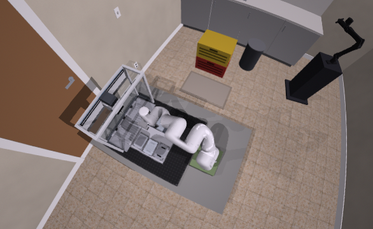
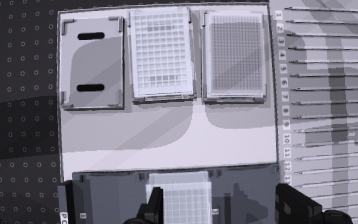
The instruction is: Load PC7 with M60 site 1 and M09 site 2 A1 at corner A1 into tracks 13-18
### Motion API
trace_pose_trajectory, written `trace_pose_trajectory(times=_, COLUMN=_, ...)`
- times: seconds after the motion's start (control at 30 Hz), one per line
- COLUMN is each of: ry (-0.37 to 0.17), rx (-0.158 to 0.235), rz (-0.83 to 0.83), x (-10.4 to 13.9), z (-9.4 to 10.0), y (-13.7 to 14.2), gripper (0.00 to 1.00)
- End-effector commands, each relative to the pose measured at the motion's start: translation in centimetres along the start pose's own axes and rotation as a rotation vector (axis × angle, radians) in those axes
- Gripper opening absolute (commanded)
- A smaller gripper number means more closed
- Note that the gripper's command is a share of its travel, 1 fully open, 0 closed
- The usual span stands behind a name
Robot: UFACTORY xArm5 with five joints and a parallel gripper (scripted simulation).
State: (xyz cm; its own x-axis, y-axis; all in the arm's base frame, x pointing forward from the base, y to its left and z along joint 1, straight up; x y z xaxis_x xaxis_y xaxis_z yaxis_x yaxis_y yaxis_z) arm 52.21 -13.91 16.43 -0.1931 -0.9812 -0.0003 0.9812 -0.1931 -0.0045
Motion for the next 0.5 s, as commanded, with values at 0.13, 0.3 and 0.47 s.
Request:
trace_pose_trajectory(times=0.13, ry=0.002, rx=0.004, rz=0.0, x=-3.4, z=-0.2, y=1.5, gripper=1.0)
trace_pose_trajectory(times=0.3, ry=0.003, rx=0.004, rz=0.0, x=-4.8, z=-0.4, y=2.0, gripper=1.0)
trace_pose_trajectory(times=0.47, ry=0.003, rx=0.004, rz=0.0, x=-7.2, z=-0.7, y=2.9, gripper=1.0)
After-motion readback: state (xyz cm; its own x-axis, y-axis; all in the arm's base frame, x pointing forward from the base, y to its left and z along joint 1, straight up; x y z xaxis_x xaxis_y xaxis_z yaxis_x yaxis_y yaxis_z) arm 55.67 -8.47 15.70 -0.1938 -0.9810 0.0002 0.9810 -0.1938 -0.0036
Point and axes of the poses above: the point where the finger pads meet when closed, its own z axis back along the fingers, its own y axis across the jaws, x = y × z, the point moved 4 cm from there along z, back along the fingers, and after that the axes turned 2 degrees about z, right-handed, at the moved point
